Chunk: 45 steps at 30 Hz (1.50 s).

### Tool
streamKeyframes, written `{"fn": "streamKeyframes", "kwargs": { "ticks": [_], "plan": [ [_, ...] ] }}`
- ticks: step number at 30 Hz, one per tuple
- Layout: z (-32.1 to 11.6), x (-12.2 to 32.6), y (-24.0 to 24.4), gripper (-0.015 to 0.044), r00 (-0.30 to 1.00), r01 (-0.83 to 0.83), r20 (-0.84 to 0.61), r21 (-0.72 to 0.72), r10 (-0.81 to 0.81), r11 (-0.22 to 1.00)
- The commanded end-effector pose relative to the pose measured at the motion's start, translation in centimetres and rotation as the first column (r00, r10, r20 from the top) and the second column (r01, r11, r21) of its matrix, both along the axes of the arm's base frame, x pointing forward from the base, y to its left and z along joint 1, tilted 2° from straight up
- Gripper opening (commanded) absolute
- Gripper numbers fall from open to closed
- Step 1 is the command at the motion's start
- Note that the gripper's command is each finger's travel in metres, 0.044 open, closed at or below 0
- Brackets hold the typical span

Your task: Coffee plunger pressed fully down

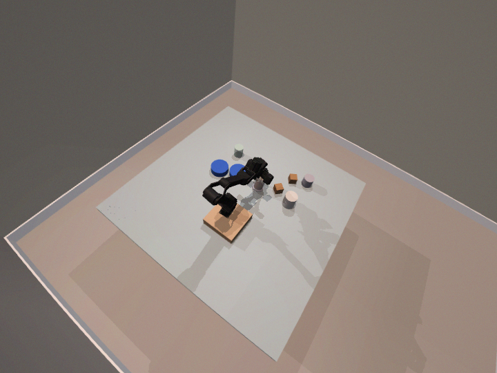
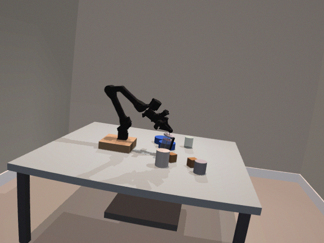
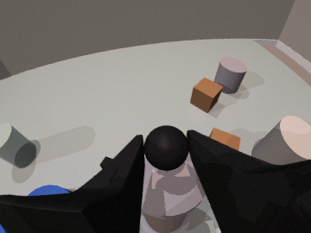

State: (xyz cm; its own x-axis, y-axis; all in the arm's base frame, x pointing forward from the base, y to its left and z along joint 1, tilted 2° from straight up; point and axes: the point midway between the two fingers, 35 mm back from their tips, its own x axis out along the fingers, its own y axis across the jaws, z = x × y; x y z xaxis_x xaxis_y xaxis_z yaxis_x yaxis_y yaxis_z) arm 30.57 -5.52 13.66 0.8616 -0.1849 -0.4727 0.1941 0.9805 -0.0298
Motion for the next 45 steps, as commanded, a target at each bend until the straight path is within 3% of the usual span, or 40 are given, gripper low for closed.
{"fn": "streamKeyframes", "kwargs": {
  "ticks": [1,14,26,31,39,45],
  "plan": [
    [-0.3,0.0,0.0,0.0119,1.000,-0.003,-0.015,-0.002,0.003,1.000],
    [0.0,0.1,0.0,0.0119,1.000,0.000,0.000,0.000,0.000,1.000],
    [0.0,0.1,0.0,0.0434,1.000,0.000,0.000,0.000,0.000,1.000],
    [0.6,-0.1,0.1,0.0440,1.000,0.000,-0.001,0.000,0.000,1.000],
    [7.7,-4.4,1.1,0.0440,1.000,0.003,-0.018,-0.001,-0.003,1.000],
    [7.8,-4.6,1.1,0.0440,1.000,0.003,-0.018,-0.001,-0.003,1.000]
  ]
}}
